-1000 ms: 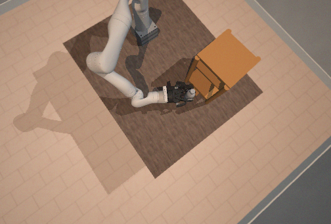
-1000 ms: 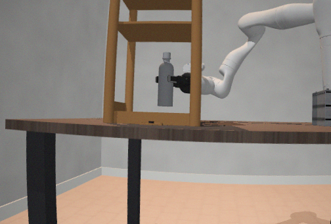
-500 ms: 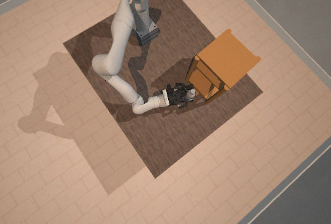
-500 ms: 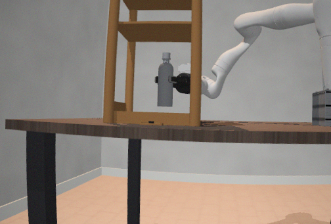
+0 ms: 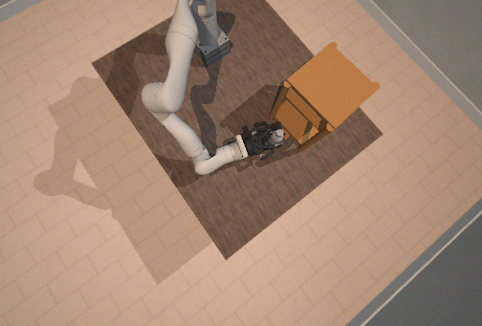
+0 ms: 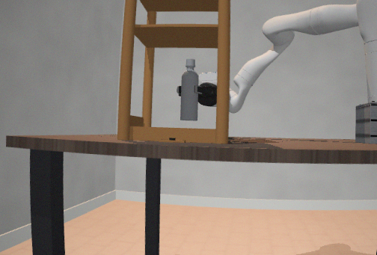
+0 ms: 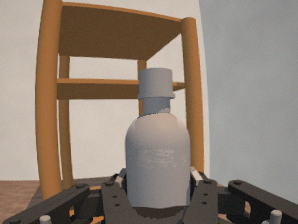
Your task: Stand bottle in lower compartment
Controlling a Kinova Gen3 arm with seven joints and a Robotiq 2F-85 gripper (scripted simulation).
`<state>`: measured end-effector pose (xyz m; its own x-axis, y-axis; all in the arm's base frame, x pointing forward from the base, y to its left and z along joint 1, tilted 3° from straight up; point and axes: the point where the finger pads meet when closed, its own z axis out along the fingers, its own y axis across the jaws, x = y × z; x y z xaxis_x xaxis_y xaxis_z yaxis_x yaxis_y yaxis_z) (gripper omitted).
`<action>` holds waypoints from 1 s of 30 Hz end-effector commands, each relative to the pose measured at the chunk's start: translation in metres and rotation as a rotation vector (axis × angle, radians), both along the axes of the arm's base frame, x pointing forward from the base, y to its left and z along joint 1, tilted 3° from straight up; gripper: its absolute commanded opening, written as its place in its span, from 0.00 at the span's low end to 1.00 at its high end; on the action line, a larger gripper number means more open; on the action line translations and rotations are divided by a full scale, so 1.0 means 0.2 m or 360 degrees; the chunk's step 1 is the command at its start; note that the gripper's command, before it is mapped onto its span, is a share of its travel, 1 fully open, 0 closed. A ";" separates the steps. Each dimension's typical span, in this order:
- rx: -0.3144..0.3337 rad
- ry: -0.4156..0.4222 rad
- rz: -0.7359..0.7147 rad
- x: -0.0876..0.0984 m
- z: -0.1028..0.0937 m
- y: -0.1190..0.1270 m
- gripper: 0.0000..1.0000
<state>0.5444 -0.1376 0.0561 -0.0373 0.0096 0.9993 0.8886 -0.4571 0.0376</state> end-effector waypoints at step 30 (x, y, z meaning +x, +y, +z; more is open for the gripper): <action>-0.0023 -0.0005 0.0330 0.02 -0.01 0.01 0.00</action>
<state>0.5449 -0.1385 0.0571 -0.0382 0.0129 0.9992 0.9590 -0.2806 0.0403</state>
